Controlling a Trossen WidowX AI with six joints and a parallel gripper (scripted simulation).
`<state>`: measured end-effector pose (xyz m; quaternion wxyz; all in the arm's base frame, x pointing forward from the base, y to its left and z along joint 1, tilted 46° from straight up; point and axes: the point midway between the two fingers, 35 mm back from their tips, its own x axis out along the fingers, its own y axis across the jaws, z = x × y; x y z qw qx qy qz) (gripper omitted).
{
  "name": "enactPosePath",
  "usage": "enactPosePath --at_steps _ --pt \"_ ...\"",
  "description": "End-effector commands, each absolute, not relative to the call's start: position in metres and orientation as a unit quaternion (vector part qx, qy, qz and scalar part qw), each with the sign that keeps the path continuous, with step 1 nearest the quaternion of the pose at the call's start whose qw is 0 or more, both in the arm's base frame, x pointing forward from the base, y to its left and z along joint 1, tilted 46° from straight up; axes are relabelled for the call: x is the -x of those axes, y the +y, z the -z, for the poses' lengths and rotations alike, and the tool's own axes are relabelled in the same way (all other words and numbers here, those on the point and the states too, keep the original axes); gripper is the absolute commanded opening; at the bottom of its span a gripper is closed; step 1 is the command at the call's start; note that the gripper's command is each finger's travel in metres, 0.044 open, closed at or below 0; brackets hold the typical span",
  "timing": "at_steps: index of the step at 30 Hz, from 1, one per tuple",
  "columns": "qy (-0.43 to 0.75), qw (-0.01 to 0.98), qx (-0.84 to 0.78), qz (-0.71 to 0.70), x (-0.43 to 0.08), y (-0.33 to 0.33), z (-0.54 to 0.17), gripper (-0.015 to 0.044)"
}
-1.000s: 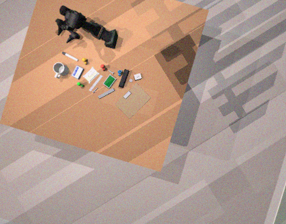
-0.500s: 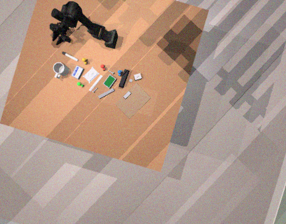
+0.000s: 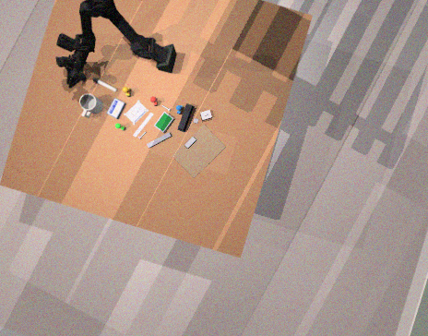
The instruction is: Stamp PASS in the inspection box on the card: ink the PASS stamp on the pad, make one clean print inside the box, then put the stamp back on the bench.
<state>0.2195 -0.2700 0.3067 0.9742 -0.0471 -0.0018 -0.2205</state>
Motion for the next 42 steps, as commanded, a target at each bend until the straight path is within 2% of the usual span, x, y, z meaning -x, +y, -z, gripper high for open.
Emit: enactPosePath --at_steps 1,13,19,21,26,33,39,42 --pt "0.021 0.978 -0.009 0.205 -0.265 -0.263 -0.309 0.0213" --pt "0.130 0.969 -0.108 0.181 -0.369 -0.202 -0.297 0.0213" --pt "0.203 0.957 -0.111 0.176 -0.404 -0.157 -0.280 0.0213" --pt "0.240 0.947 -0.110 0.186 -0.409 -0.150 -0.265 0.0213" --pt "0.414 0.877 -0.060 0.235 -0.409 -0.121 -0.198 0.0213" --pt "0.552 0.785 0.063 0.275 -0.396 -0.092 -0.156 0.0213" --pt "0.632 0.676 0.241 0.293 -0.385 -0.063 -0.144 0.0213" --pt "0.636 0.665 0.258 0.293 -0.382 -0.061 -0.144 0.0213"
